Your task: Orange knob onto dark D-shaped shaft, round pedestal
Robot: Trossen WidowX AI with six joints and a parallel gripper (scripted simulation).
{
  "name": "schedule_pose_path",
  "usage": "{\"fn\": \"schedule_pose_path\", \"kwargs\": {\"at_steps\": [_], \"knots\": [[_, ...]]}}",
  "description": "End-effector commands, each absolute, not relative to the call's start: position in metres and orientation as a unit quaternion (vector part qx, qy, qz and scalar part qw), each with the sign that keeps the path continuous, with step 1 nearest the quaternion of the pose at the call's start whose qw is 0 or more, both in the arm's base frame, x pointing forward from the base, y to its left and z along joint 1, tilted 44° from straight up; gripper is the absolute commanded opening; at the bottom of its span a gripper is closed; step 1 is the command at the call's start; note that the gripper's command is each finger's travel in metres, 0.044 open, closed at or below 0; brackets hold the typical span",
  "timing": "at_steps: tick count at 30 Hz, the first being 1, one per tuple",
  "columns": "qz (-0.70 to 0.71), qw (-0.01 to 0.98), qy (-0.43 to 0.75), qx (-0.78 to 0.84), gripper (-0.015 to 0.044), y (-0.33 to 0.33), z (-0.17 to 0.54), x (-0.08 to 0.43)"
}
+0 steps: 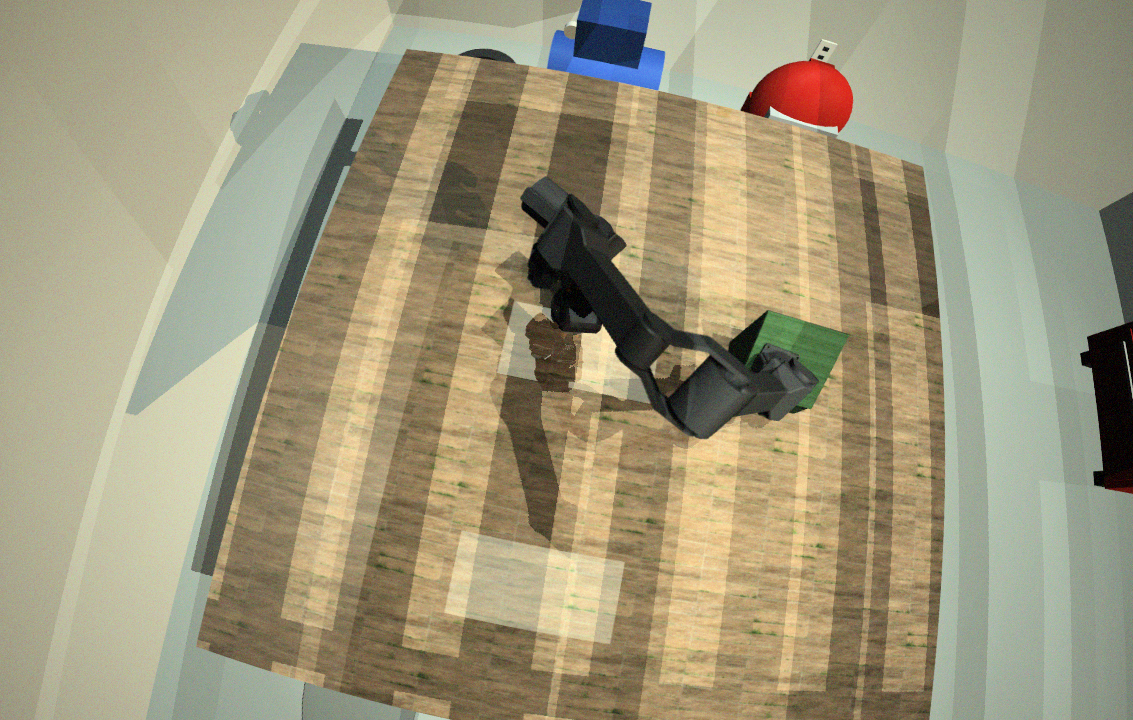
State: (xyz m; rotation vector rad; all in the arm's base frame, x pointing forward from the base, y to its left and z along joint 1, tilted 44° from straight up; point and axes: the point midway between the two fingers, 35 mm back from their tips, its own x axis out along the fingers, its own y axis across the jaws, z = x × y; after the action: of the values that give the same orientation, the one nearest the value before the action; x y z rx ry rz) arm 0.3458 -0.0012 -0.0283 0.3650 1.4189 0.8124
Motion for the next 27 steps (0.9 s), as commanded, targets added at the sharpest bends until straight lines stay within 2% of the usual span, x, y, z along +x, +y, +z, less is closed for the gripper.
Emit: {"fn": "schedule_pose_path", "kwargs": {"at_steps": [1,11,27], "knots": [[0.364,0.671,0.626,0.161,0.0000,-0.0026,-0.0258,0.3474],[0.427,0.684,0.585,0.090,0.0000,-0.0020,-0.0268,0.3471],[0.427,0.684,0.585,0.090,0.0000,-0.0001,-0.0283,0.3468]]}}
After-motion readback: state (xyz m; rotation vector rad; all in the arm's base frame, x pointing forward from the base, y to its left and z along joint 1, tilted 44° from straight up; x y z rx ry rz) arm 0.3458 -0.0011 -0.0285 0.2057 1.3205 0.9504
